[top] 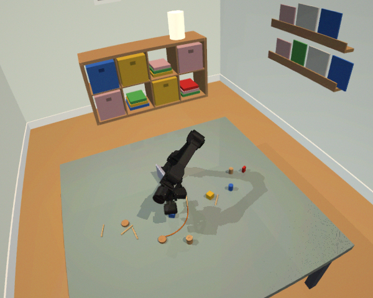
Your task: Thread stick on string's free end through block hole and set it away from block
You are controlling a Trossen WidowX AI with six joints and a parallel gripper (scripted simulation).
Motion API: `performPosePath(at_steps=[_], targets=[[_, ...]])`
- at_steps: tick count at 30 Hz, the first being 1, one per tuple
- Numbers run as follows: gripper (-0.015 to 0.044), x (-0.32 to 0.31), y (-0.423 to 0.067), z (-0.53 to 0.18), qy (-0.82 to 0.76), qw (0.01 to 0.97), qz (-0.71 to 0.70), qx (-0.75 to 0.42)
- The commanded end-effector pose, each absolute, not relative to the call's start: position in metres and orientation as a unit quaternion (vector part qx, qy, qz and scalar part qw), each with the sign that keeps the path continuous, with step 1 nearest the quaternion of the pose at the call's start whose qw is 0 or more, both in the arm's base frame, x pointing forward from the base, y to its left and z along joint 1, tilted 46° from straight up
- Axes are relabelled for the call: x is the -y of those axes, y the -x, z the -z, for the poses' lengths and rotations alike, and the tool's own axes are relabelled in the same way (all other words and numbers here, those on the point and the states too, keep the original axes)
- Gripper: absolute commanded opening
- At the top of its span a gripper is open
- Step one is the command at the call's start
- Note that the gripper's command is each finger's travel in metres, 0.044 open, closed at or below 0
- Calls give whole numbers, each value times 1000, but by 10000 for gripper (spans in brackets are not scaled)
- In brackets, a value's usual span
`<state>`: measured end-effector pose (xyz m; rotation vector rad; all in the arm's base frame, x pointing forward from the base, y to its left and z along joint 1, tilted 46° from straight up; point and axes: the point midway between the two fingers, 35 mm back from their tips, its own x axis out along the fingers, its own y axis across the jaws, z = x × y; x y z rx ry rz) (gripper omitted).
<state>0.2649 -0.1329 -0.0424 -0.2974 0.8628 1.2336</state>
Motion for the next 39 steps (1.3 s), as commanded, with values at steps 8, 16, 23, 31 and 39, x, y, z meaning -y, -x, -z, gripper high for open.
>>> performPosePath(at_steps=[8,16,23,31,39], targets=[[0,133,-265,42,135,720,-558,-390],[26,133,-265,42,129,721,-555,-395],[210,124,-265,32,-90,727,-414,-541],[420,112,-265,19,-354,641,-184,-656],[440,100,-263,7,-564,468,68,-677]])
